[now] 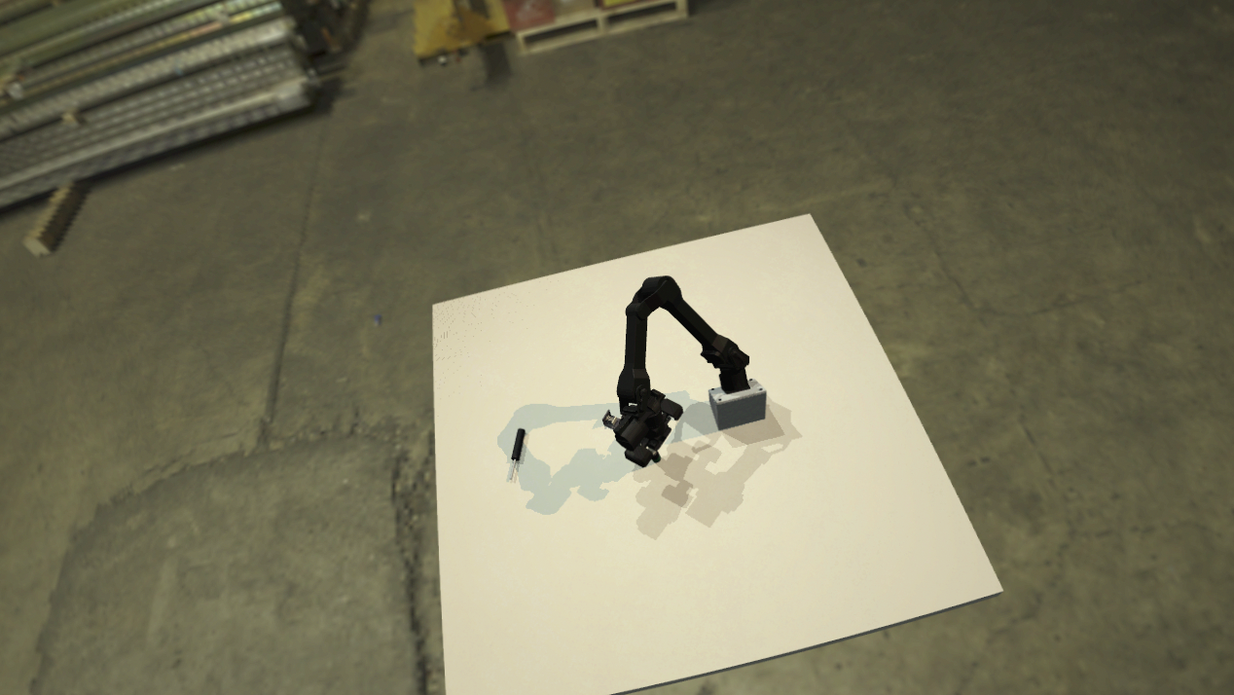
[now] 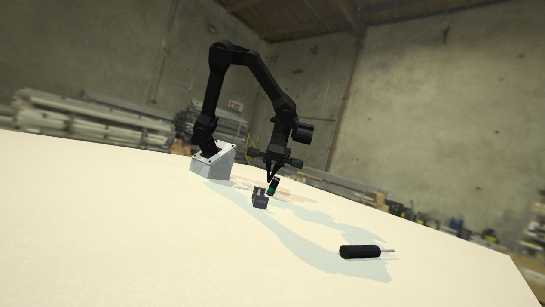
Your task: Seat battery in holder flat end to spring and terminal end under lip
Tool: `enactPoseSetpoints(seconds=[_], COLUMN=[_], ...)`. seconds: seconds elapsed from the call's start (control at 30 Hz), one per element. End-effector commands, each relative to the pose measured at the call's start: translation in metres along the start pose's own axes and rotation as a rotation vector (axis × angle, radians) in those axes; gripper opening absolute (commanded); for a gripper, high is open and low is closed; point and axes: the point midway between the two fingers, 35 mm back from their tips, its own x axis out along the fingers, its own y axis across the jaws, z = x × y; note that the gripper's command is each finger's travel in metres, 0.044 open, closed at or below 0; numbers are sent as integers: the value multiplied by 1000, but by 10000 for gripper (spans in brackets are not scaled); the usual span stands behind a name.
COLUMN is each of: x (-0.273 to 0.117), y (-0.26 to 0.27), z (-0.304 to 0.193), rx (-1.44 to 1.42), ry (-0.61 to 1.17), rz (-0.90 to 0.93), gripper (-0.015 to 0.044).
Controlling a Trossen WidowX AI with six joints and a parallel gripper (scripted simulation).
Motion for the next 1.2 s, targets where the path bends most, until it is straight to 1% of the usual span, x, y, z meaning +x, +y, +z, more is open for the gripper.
enactPoseSetpoints(seconds=[0.0,0.57,0.6,0.67,0.93,1.0,1.17], x=[-1,-1,-1,-11,-75,-81,-81], y=[9,36,29,32,37,37,37], z=[2,1,0,0,0,0,0], rx=[3,4,-3,-2,2,3,3], ry=[-5,-5,-2,-2,-2,-2,-2], rz=[6,7,2,3,8,8,8], gripper=[0,0,0,0,0,0,0])
